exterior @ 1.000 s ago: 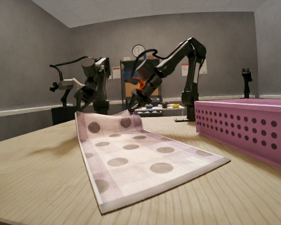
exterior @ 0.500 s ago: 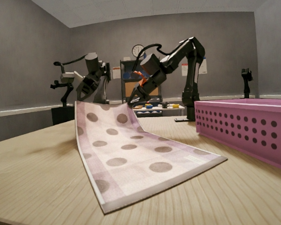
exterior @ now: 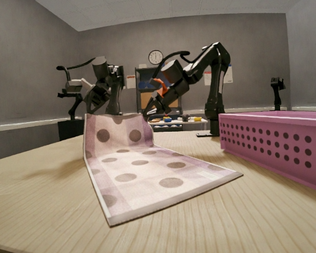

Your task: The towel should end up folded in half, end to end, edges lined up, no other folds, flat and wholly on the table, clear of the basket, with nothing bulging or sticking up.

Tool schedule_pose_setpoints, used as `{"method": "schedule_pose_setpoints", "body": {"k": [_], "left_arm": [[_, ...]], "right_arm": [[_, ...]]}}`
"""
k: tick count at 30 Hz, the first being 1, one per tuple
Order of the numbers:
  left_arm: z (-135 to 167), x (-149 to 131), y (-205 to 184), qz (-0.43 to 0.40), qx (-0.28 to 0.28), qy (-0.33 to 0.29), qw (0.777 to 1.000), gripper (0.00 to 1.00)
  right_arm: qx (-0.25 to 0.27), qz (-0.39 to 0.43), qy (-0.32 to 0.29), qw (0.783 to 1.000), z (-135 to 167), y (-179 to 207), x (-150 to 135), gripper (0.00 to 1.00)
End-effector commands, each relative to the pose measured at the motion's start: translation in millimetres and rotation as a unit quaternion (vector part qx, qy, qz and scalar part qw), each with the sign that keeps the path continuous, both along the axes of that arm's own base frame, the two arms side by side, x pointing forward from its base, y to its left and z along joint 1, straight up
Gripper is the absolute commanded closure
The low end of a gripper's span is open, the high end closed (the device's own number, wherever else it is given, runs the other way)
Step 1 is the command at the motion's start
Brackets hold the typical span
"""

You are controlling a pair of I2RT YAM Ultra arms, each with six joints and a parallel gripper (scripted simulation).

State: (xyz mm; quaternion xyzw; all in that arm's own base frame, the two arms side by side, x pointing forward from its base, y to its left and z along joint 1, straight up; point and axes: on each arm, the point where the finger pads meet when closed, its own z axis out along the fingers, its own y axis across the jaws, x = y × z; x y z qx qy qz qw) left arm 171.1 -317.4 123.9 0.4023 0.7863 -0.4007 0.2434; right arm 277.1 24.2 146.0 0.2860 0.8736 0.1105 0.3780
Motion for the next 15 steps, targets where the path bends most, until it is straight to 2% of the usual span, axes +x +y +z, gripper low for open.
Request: {"method": "schedule_pose_setpoints", "body": {"k": [1,5,6,7,9,11,12,13,14,15], "left_arm": [[8,15,1,0.112,-0.009,-0.005,0.994,1.00],[8,15,1,0.112,-0.009,-0.005,0.994,1.00],[26,21,-6,0.112,-0.027,-0.016,0.993,1.00],[0,55,19,0.163,-0.002,-0.003,0.987,1.00],[3,45,19,0.235,-0.003,-0.008,0.972,1.00],[3,45,19,0.241,-0.003,-0.008,0.970,1.00],[22,51,12,0.242,-0.023,-0.017,0.970,1.00],[20,51,11,0.242,-0.021,-0.016,0.970,1.00],[-1,74,35,0.277,0.020,-0.004,0.961,1.00],[-1,74,35,0.277,0.020,-0.004,0.961,1.00]], "right_arm": [[-0.003,0.059,-0.033,0.998,19,11,28,1.00],[-0.003,0.059,-0.033,0.998,19,11,28,1.00],[-0.002,0.059,-0.049,0.997,29,10,27,1.00],[-0.004,0.110,-0.027,0.994,12,38,56,1.00],[-0.007,0.136,-0.021,0.990,12,31,58,1.00],[-0.007,0.136,-0.021,0.990,12,31,58,1.00],[-0.007,0.136,-0.021,0.990,12,31,58,1.00],[-0.007,0.136,-0.021,0.990,12,31,58,1.00],[-0.014,0.143,-0.016,0.989,9,51,78,1.00],[-0.013,0.144,-0.016,0.989,9,51,78,1.00]]}}
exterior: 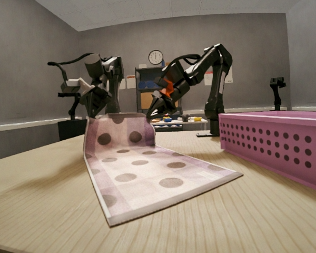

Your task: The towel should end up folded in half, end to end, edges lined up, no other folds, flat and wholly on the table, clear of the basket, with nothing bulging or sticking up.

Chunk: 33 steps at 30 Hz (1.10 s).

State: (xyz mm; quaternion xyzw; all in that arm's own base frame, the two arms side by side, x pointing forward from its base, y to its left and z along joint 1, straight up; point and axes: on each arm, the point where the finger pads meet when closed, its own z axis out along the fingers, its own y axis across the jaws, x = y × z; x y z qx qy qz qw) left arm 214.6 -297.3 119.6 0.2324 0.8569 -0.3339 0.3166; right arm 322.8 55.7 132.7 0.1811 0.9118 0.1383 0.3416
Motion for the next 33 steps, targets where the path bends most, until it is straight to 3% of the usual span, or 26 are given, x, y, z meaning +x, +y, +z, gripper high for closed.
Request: {"method": "schedule_pose_setpoints", "body": {"k": [1,2,3,8,9,12,13,20,21,25,26,27,30,31,33], "left_arm": [[4,31,15,0.071,0.011,-0.004,0.997,1.00],[4,31,15,0.071,0.011,-0.004,0.997,1.00],[4,48,31,0.046,0.016,-0.003,0.999,1.00],[4,47,31,0.045,0.016,-0.003,0.999,1.00],[4,66,51,0.041,0.022,-0.006,0.999,1.00],[4,66,51,0.041,0.022,-0.006,0.999,1.00],[1,82,70,0.054,0.031,-0.002,0.998,1.00],[-2,96,86,0.076,0.040,-0.003,0.996,1.00],[-5,114,100,0.123,0.051,-0.008,0.991,1.00],[-7,109,94,0.135,0.052,0.000,0.989,1.00],[-7,109,94,0.135,0.052,0.000,0.989,1.00],[-8,133,110,0.173,0.057,-0.006,0.983,1.00],[-11,131,111,0.173,0.061,0.000,0.983,1.00],[-17,145,122,0.180,0.075,-0.002,0.981,1.00],[-15,145,121,0.180,0.073,-0.004,0.981,1.00]], "right_arm": [[0.002,0.028,-0.042,0.999,22,20,32,1.00],[0.001,0.026,-0.042,0.999,22,19,32,1.00],[0.008,-0.017,-0.050,0.999,24,31,55,1.00],[0.008,-0.023,-0.050,0.998,24,27,56,1.00],[0.018,-0.047,-0.055,0.997,23,46,77,1.00],[0.018,-0.047,-0.055,0.997,23,46,77,1.00],[0.018,-0.056,-0.054,0.997,19,59,97,1.00],[0.023,-0.054,-0.059,0.997,14,74,112,1.00],[0.028,-0.032,-0.058,0.997,5,79,130,1.00],[0.023,-0.036,-0.060,0.997,6,79,130,1.00],[0.029,-0.035,-0.077,0.996,22,78,129,1.00],[0.030,-0.019,-0.057,0.998,-1,89,147,1.00],[0.031,-0.017,-0.057,0.998,-1,91,147,1.00],[0.036,-0.008,-0.055,0.998,-10,109,158,1.00],[0.035,-0.010,-0.055,0.998,-10,108,158,1.00]]}}
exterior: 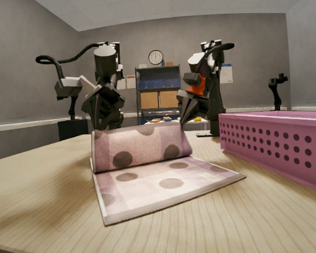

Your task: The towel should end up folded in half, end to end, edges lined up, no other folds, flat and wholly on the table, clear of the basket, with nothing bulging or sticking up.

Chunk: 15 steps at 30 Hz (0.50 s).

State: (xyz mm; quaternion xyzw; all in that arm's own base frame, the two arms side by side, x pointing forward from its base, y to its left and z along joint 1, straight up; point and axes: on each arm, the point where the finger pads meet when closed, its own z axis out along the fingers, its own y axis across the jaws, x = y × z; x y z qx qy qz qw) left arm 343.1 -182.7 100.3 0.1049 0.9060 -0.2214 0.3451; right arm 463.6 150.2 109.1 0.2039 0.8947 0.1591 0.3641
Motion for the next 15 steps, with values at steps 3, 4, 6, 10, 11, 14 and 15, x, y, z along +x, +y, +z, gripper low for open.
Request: {"method": "schedule_pose_setpoints", "body": {"k": [3,4,6,10,11,14,15], "left_arm": [[1,32,15,0.031,0.010,-0.011,0.999,1.00],[1,32,15,0.031,0.010,-0.011,0.999,1.00],[-9,38,22,0.040,0.022,0.006,0.999,1.00],[-9,38,22,0.040,0.022,0.006,0.999,1.00],[-7,37,20,0.037,0.021,0.004,0.999,1.00],[-12,48,26,0.043,0.025,0.010,0.999,1.00],[-12,48,26,0.043,0.025,0.010,0.999,1.00]], "right_arm": [[0.005,0.018,-0.019,1.000,3,20,32,1.00],[0.003,0.013,-0.020,1.000,3,18,33,1.00],[0.007,0.020,-0.017,1.000,-7,22,44,1.00],[0.008,0.014,-0.036,0.999,11,20,45,1.00],[0.008,0.014,-0.036,0.999,11,20,45,1.00],[0.006,0.011,-0.011,1.000,-15,33,52,1.00],[0.003,0.012,-0.007,1.000,-17,32,51,1.00]]}}
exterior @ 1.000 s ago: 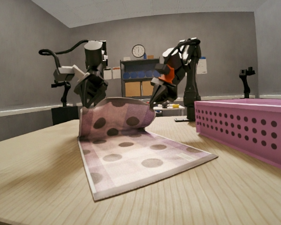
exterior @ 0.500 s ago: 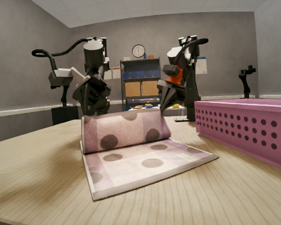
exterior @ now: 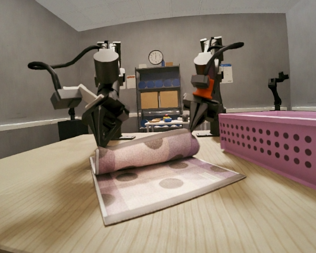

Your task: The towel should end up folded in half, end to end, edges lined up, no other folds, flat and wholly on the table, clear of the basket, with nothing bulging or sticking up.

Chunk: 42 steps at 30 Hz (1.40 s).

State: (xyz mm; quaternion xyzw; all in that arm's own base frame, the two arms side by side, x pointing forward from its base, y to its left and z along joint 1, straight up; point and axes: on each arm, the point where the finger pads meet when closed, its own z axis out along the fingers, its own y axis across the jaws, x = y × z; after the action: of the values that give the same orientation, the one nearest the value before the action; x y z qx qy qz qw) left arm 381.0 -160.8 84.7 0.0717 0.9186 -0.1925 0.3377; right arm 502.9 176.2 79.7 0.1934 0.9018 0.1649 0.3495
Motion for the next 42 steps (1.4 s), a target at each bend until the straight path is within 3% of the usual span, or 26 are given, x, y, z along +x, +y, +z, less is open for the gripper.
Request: {"method": "schedule_pose_setpoints", "body": {"k": [1,7,8,10,11,22,23,27,28,29,36,37,39,40,41,42], "left_arm": [[5,25,6,0.001,0.002,-0.018,1.000,1.00],[-4,29,15,0.019,0.019,-0.002,1.000,1.00],[-4,29,15,0.019,0.019,-0.002,1.000,1.00],[-4,29,15,0.019,0.019,-0.002,1.000,1.00],[-8,36,17,0.030,0.024,0.001,0.999,1.00],[-10,51,22,0.019,0.018,0.003,1.000,1.00],[-13,61,27,0.013,0.025,0.007,1.000,1.00],[-13,61,27,0.013,0.025,0.007,1.000,1.00],[-12,57,25,0.014,0.025,0.003,1.000,1.00],[-19,69,30,0.013,0.027,0.003,1.000,1.00],[-29,73,37,0.028,0.041,0.017,0.999,1.00],[-37,76,42,0.030,0.049,0.026,0.998,1.00],[-37,76,42,0.030,0.049,0.026,0.998,1.00],[-37,76,42,0.030,0.049,0.026,0.998,1.00],[-40,80,46,0.049,0.049,0.030,0.997,1.00],[-40,80,47,0.049,0.049,0.030,0.997,1.00]], "right_arm": [[-0.002,-0.011,-0.012,1.000,4,3,23,1.00],[-0.004,-0.008,-0.018,1.000,4,3,35,1.00],[0.003,-0.008,-0.035,0.999,23,3,36,1.00],[0.003,-0.008,-0.035,0.999,23,3,36,1.00],[-0.007,0.001,-0.018,1.000,0,14,38,1.00],[0.010,-0.020,-0.039,0.999,9,19,60,1.00],[0.000,-0.020,-0.021,1.000,-8,30,62,1.00],[0.000,-0.020,-0.021,1.000,-8,30,62,1.00],[0.004,-0.023,-0.038,0.999,13,24,65,1.00],[0.000,-0.027,-0.021,0.999,-14,29,70,1.00],[0.000,-0.018,-0.039,0.999,-9,32,80,1.00],[-0.007,-0.013,-0.015,1.000,-23,40,77,1.00],[-0.007,-0.015,-0.015,1.000,-23,38,78,1.00],[0.001,-0.016,-0.032,0.999,-1,37,80,1.00],[-0.003,-0.010,-0.016,1.000,-28,41,83,1.00],[0.000,-0.011,-0.025,1.000,-24,42,86,1.00]]}}
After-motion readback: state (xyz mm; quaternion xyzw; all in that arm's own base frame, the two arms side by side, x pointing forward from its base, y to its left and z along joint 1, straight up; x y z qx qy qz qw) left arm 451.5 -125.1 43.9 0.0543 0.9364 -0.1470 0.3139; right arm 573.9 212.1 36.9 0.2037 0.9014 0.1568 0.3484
